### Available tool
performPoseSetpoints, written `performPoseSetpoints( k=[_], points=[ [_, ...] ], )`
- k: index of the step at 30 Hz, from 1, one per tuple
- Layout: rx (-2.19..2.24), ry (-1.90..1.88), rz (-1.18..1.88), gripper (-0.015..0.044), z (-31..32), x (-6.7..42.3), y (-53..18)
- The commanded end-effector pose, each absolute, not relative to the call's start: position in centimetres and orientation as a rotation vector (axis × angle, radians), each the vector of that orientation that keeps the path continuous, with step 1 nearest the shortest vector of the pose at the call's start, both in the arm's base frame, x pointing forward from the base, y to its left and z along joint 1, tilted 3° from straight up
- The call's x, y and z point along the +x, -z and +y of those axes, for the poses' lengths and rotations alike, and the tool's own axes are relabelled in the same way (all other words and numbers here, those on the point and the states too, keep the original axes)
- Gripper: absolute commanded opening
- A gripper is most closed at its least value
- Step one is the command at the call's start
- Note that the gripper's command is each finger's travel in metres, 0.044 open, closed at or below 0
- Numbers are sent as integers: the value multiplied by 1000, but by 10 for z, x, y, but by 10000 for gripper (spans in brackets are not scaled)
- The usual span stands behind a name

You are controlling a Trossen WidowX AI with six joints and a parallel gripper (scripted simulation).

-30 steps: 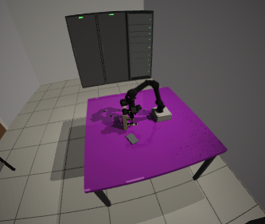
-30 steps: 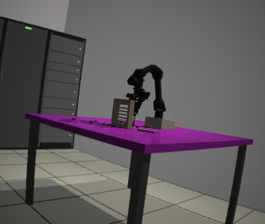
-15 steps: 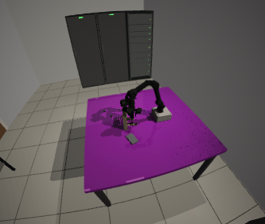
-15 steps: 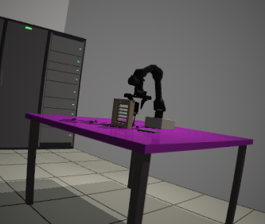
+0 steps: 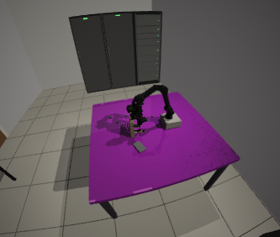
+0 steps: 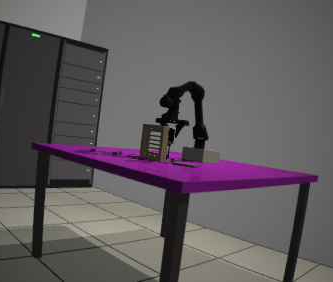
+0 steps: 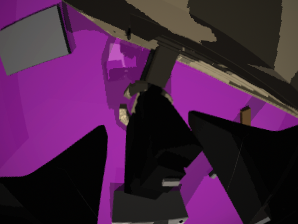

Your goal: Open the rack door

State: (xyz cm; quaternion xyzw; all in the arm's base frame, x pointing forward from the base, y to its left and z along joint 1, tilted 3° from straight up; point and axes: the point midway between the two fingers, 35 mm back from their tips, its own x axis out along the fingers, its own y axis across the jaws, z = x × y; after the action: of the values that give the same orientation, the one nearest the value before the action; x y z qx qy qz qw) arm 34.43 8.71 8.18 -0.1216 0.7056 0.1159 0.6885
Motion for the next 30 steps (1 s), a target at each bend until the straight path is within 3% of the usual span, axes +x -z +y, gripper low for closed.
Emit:
performPoseSetpoints(
  k=[1,30],
  points=[
    [-145,-121,1587,299,86,345,-82],
    [963,1005,1343,299,86,345,-82]
  ],
)
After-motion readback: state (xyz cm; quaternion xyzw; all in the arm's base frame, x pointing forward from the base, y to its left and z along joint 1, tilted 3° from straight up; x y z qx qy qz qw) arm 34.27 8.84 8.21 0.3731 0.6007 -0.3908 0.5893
